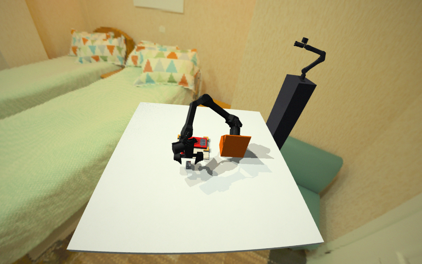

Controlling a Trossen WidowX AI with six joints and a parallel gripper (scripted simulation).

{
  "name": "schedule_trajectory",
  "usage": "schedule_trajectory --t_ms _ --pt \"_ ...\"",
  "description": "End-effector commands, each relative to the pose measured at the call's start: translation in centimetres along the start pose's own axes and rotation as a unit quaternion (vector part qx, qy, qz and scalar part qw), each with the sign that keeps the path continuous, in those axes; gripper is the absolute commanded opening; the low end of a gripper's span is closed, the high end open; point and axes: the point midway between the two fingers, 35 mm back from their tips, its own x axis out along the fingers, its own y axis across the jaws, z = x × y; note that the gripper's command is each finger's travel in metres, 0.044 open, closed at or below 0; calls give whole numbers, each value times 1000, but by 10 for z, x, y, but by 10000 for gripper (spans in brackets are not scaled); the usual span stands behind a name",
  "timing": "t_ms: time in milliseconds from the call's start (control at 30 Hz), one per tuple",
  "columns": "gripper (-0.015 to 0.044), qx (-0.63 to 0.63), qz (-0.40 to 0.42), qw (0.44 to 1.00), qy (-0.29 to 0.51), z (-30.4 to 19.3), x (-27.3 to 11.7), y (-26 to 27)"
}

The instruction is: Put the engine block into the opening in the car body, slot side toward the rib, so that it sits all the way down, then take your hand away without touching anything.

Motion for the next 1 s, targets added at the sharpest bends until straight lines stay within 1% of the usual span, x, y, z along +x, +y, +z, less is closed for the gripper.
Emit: schedule_trajectory --t_ms 0,33,400,667,800,967 --pt "440 -4 0 1000 -3 0 6 -2" --pt "440 -4 0 1000 -3 0 6 -2" --pt "151 -4 0 1000 -3 0 6 -2" --pt "98 -4 0 1000 -3 0 6 -2" --pt "0 -4 0 1000 -3 0 2 -1" --pt "0 -5 1 1000 -1 -2 -13 1"
